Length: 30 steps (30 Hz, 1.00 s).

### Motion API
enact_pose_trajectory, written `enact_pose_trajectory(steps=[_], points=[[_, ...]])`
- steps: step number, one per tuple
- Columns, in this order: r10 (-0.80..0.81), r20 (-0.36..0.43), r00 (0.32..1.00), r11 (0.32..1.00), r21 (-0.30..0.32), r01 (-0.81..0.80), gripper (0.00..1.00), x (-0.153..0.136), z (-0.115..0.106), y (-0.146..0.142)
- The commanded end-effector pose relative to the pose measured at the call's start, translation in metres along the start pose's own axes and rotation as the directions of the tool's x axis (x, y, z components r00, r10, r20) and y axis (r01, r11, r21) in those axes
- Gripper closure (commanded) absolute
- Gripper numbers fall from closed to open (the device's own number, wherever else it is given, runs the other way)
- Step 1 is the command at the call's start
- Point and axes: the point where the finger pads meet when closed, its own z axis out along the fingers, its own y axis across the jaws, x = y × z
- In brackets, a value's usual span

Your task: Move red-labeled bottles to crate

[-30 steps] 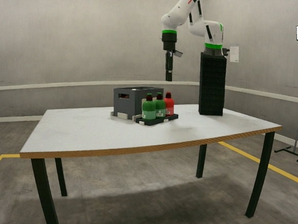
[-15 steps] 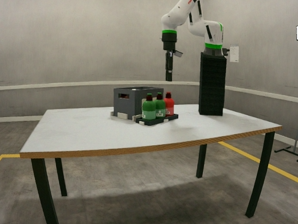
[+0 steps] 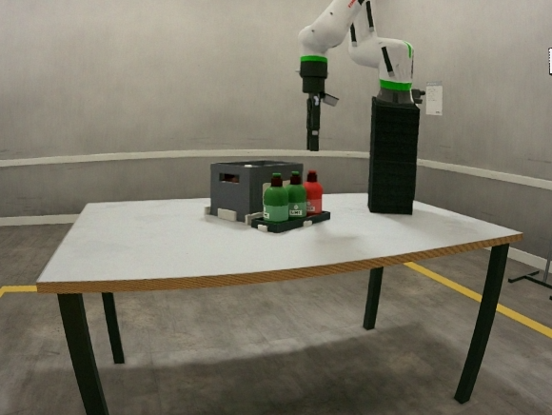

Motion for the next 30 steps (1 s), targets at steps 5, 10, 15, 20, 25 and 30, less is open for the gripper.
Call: enact_pose_trajectory(steps=[5,10,15,20,25,30], points=[[0.000,0.001,1.000,1.000,0.000,0.000,0.56,-0.001,0.004,0.000],[0.000,0.001,1.000,1.000,0.000,0.000,0.56,-0.001,0.006,0.000],[0.000,0.001,1.000,1.000,0.000,0.000,0.56,-0.001,0.012,0.000],[0.000,0.001,1.000,1.000,0.000,0.000,0.56,-0.001,0.019,0.000],[0.000,0.001,1.000,1.000,0.000,0.000,0.56,-0.001,0.025,0.001],[0.000,0.001,1.000,1.000,0.000,0.000,0.56,-0.001,0.031,0.001]])
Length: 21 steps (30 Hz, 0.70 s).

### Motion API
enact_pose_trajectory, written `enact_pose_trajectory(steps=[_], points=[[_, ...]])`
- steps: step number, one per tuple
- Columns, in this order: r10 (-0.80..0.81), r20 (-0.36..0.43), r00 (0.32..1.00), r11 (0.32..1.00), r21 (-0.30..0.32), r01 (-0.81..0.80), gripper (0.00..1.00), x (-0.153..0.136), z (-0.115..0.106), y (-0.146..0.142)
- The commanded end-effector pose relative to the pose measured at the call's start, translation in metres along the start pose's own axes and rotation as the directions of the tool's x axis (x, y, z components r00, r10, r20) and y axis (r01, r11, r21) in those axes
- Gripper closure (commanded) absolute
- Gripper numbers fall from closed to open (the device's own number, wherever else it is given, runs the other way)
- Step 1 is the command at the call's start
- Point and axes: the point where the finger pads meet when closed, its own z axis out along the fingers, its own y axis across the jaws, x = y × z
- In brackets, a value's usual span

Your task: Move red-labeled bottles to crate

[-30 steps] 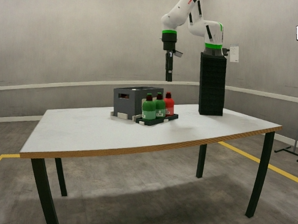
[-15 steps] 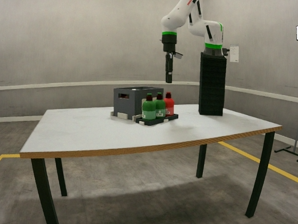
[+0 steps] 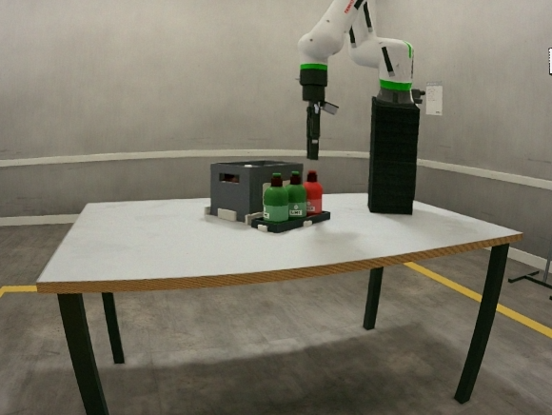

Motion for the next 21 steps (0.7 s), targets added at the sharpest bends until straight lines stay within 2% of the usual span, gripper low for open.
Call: enact_pose_trajectory(steps=[1,21], points=[[0.000,0.001,1.000,1.000,0.000,0.000,0.56,-0.001,0.004,0.000],[0.000,0.001,1.000,1.000,0.000,0.000,0.56,0.000,0.017,0.000]])
